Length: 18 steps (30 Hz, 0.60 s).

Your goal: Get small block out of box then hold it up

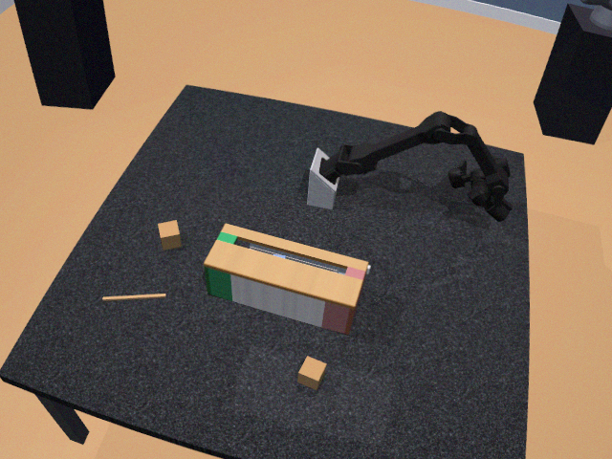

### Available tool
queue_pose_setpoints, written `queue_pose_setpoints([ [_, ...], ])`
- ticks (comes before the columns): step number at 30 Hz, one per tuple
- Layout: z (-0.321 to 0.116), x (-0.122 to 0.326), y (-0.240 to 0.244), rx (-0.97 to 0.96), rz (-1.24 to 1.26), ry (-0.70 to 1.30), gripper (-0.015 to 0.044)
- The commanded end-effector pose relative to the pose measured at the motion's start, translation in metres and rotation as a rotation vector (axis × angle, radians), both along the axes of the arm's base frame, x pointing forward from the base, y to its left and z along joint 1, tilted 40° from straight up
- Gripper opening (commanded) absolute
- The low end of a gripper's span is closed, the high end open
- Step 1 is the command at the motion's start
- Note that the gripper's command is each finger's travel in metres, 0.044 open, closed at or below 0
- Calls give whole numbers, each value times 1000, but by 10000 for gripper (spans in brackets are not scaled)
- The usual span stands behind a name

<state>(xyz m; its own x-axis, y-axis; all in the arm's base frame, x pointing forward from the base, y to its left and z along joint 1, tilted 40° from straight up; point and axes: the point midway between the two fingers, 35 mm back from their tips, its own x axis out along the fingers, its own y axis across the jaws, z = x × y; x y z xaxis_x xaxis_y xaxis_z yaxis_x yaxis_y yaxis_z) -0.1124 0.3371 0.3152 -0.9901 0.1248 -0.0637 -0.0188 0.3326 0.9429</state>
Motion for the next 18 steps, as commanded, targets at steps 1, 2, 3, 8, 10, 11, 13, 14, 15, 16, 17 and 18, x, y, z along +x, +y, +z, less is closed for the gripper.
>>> queue_pose_setpoints([
  [1, 0, 1, 0, 4, -2, -2, 400],
  [2, -1, 3, 1, 14, -9, -9, 400],
  [3, -2, 7, 2, 32, -20, -21, 400],
  [8, -16, 47, 14, 203, -127, -151, 400],
  [10, -22, 67, 18, 279, -173, -220, 400],
  [11, -25, 77, 19, 314, -194, -255, 400],
  [13, -31, 97, 22, 380, -232, -327, 400],
  [14, -33, 107, 22, 412, -251, -365, 400],
  [15, -36, 117, 23, 442, -268, -403, 400],
  [16, -39, 127, 23, 472, -284, -443, 400],
  [17, -42, 138, 23, 501, -299, -483, 400],
  [18, -44, 148, 22, 528, -313, -524, 400],
])
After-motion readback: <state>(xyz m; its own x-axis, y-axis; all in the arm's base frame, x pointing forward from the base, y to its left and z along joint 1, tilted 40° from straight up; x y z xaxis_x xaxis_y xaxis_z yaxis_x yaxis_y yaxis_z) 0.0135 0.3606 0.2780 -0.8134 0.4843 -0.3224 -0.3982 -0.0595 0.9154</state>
